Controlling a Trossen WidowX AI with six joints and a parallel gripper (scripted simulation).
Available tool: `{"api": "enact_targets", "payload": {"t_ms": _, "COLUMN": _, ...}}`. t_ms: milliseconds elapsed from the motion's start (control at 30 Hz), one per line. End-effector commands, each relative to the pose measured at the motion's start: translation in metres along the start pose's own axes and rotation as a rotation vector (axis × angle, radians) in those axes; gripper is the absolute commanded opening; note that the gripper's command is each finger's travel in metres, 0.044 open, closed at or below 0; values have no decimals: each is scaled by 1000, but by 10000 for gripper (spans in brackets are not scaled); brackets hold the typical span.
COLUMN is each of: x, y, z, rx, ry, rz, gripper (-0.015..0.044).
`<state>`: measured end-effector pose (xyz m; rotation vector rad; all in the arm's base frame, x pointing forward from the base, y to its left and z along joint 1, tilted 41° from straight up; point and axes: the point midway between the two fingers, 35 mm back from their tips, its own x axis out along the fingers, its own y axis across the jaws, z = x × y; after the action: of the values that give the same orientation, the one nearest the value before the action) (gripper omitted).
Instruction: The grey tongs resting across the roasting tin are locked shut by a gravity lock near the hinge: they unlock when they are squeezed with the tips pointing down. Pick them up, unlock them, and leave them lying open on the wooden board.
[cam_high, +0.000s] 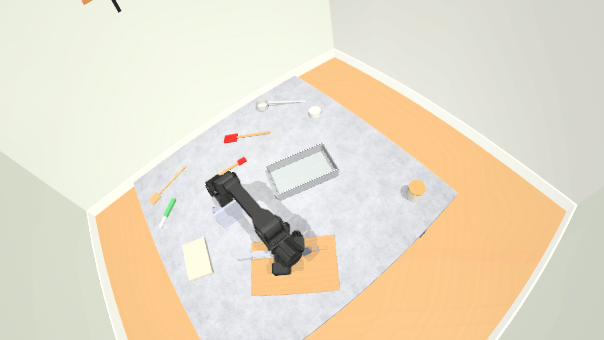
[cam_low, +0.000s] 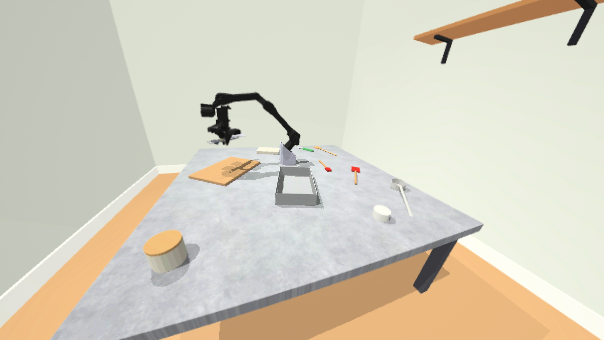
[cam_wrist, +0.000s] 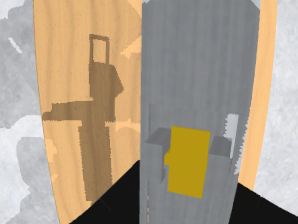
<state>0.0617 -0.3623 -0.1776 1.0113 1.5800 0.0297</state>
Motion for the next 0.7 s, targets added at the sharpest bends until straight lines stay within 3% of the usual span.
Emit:
{"api": "enact_targets", "payload": {"t_ms": 0, "x": -1, "y": -4, "z": 0, "rx": 9, "ry": -61, "rz": 7, "gripper": -150}}
{"api": "enact_targets", "payload": {"t_ms": 667, "x": -14, "y": -19, "z": 5, "rx": 60, "ry": -482, "rz": 27, "gripper": -150}}
